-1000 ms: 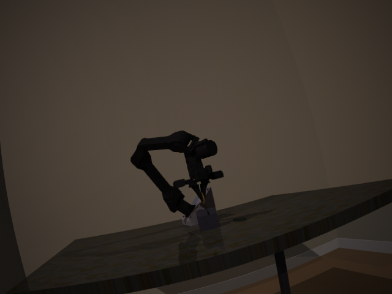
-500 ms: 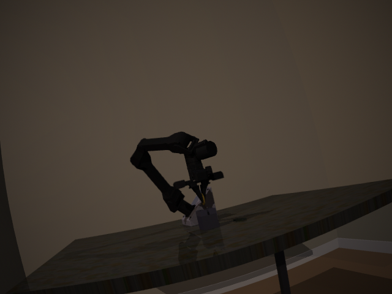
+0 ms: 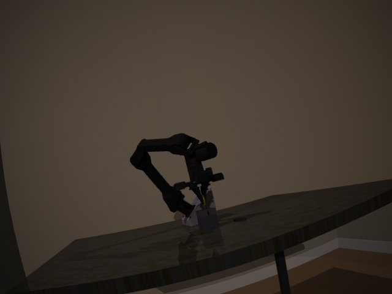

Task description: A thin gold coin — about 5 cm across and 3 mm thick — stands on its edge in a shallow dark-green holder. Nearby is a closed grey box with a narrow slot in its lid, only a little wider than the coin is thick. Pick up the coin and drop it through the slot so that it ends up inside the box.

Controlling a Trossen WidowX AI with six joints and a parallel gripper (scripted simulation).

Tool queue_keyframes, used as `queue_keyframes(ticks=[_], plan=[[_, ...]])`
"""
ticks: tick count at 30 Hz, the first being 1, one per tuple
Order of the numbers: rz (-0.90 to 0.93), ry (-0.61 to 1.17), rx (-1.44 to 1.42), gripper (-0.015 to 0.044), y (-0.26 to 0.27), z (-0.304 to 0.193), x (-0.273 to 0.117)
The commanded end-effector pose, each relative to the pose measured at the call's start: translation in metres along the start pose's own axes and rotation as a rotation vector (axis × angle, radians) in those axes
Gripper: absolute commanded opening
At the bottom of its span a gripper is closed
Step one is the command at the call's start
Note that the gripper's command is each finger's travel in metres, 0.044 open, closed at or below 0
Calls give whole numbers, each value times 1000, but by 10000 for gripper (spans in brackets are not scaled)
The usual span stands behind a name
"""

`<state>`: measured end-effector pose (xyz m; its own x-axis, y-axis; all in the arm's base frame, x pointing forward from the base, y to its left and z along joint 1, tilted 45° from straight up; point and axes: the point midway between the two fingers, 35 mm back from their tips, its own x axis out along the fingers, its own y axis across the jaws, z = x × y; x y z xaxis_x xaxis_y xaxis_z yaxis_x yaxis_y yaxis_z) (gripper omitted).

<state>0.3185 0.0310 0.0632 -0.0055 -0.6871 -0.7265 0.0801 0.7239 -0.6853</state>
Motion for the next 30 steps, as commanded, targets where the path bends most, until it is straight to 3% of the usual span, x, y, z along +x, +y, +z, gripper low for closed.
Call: queue_keyframes(ticks=[1, 22, 28, 30], plan=[[-6, 0, -7, 0, 0, -1, 3], [-7, 0, -7, 0, -1, -1, 11], [0, 0, 0, 158, 0, 0, 8], [0, 0, 0, 161, 0, 0, 8]])
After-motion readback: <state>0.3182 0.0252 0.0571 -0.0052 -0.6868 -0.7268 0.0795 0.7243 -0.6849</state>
